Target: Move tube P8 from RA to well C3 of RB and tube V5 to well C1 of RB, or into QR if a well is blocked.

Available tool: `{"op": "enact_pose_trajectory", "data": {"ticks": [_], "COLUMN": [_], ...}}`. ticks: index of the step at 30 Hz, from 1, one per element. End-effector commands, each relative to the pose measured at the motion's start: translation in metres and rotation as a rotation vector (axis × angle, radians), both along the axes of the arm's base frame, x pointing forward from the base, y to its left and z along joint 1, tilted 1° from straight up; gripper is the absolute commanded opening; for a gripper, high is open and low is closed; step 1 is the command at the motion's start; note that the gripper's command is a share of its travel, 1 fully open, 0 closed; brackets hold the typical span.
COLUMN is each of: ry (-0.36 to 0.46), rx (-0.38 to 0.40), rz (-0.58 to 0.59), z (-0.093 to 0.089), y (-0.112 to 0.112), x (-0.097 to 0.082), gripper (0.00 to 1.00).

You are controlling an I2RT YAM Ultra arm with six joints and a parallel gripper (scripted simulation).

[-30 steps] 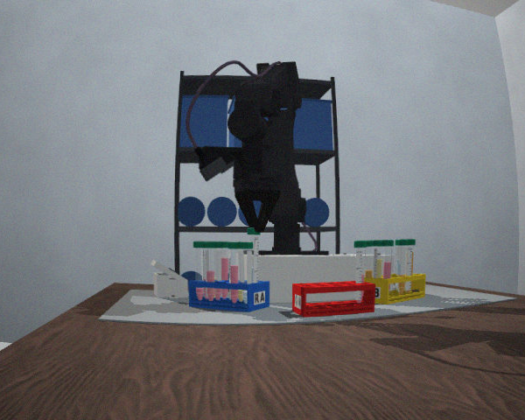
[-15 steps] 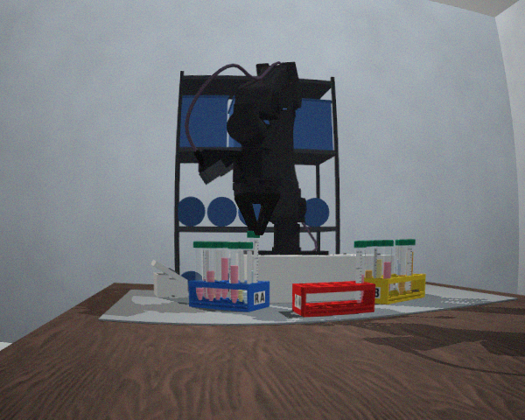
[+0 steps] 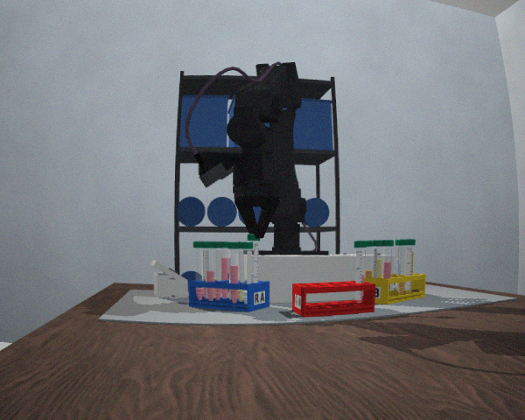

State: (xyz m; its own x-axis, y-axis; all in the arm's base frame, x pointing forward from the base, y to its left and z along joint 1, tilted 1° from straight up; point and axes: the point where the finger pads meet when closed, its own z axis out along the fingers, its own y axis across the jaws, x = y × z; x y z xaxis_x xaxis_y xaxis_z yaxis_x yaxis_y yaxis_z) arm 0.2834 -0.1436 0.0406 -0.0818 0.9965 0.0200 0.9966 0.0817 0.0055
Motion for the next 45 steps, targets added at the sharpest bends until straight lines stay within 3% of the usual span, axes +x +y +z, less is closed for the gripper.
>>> {"op": "enact_pose_trajectory", "data": {"ticks": [1,45], "ry": [0.056,0.059], "rx": [0.011,0.012], "rz": [-0.009,-0.006], "z": [-0.01,-0.024], "y": [-0.001,0.004], "x": [-0.015,-0.015], "gripper": [0.0,0.0]}}
